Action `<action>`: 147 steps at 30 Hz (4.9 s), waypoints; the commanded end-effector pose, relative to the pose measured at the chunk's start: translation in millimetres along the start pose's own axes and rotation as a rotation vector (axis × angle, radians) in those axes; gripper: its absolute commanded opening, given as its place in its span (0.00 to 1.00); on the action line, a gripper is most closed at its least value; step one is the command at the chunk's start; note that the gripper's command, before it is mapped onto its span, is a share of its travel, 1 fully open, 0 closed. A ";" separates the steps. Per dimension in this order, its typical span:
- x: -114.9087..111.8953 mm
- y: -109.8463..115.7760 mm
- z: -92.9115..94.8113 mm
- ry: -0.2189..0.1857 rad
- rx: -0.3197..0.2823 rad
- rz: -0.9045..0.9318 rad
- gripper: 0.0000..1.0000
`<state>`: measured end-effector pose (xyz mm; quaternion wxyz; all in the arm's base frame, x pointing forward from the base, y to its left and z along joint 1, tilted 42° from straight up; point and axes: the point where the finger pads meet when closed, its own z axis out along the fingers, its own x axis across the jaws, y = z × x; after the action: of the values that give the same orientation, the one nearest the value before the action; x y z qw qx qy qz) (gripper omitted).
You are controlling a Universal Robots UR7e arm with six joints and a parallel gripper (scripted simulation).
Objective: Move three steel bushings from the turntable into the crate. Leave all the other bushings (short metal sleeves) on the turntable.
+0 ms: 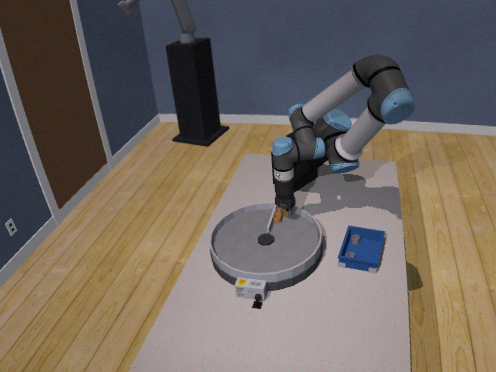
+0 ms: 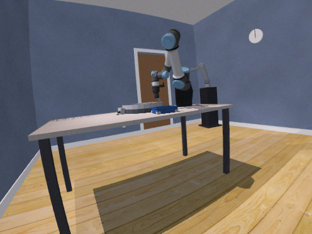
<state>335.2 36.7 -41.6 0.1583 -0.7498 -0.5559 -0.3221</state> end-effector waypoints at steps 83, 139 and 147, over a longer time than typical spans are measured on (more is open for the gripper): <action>0.7 0.3 -37.5 -0.001 -0.001 0.000 0.00; 0.7 0.3 -80.4 -0.001 -0.001 0.000 0.00; 1.9 12.1 -80.3 -0.001 -0.001 0.000 0.00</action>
<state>311.0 -10.3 18.4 0.1584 -0.7498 -0.5559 -0.3220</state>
